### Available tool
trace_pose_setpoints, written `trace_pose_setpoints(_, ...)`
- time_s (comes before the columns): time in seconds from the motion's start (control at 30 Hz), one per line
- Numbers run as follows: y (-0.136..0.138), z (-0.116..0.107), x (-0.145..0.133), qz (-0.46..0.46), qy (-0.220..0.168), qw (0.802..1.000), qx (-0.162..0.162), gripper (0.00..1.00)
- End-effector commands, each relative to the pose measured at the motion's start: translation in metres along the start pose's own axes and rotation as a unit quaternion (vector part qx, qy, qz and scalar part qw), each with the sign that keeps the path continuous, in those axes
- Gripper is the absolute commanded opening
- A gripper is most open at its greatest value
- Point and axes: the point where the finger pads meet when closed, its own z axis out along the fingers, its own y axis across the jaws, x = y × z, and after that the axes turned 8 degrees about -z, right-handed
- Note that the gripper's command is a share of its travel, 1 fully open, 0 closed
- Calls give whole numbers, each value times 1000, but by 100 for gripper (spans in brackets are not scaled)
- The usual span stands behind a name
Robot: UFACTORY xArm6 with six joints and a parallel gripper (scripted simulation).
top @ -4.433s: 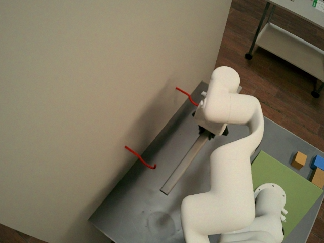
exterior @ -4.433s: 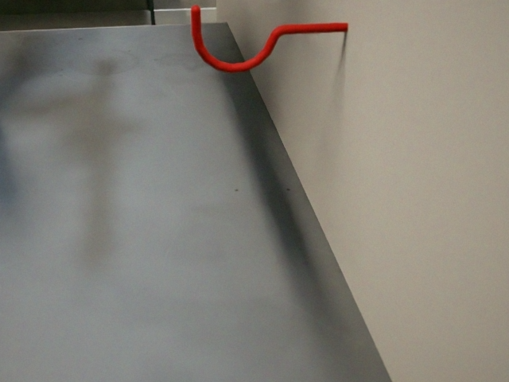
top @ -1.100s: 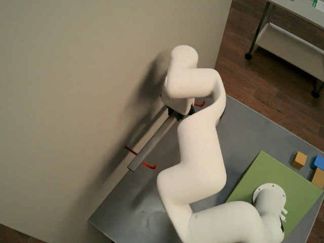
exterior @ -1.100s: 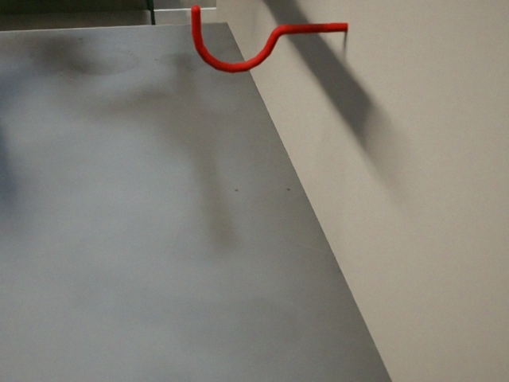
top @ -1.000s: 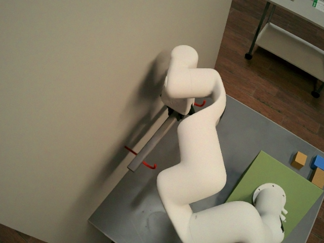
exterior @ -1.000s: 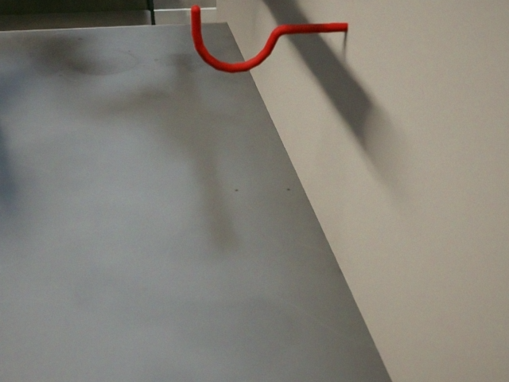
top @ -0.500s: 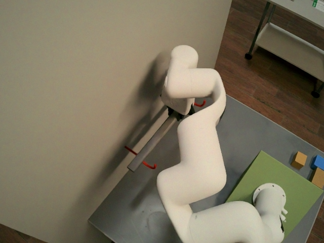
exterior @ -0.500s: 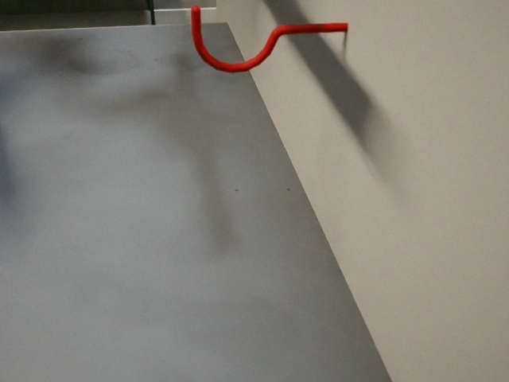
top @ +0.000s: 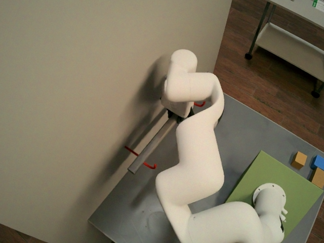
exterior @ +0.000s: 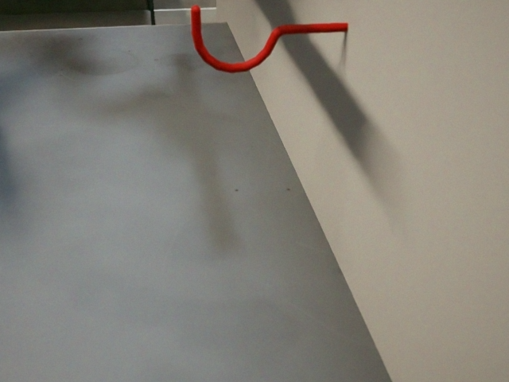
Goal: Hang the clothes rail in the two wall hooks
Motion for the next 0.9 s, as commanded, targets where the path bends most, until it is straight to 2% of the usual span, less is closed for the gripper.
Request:
trace_pose_setpoints(0.0, -1, 2, 0, -1, 2, 1000, 2, 0)
trace_pose_setpoints(0.87, -1, 42, 0, -1, 2, 1000, 2, 0)
